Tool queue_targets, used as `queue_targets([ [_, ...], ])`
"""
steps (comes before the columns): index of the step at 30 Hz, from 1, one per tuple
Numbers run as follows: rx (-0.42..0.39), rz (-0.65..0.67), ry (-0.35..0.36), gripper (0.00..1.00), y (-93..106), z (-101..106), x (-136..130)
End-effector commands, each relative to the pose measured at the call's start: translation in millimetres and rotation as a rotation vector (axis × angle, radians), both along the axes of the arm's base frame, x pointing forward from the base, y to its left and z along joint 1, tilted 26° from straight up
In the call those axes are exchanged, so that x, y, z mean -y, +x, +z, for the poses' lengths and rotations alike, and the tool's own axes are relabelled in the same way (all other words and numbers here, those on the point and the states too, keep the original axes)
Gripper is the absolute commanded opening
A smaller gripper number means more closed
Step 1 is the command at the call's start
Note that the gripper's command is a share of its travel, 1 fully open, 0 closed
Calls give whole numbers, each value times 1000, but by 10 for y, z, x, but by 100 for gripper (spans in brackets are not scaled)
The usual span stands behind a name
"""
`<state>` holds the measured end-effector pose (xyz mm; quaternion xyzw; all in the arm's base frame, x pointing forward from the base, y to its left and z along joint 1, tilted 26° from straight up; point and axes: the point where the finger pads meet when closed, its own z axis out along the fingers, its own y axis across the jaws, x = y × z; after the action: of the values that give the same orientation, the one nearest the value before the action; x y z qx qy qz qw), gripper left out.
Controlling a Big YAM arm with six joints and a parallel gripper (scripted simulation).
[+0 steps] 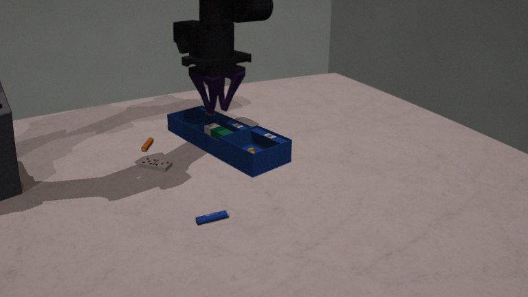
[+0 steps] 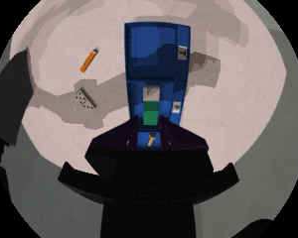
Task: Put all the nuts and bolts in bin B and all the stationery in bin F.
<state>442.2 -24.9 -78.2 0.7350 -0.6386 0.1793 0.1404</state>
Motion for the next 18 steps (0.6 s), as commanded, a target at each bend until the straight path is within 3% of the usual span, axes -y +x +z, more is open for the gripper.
queue_targets([
  [1, 30, 4, 6, 28, 121, 100, -32],
  [4, 41, -7, 7, 28, 149, 187, 30],
  [7, 30, 4, 6, 28, 122, 102, -31],
  [18, 30, 4, 6, 28, 125, 104, -30],
])
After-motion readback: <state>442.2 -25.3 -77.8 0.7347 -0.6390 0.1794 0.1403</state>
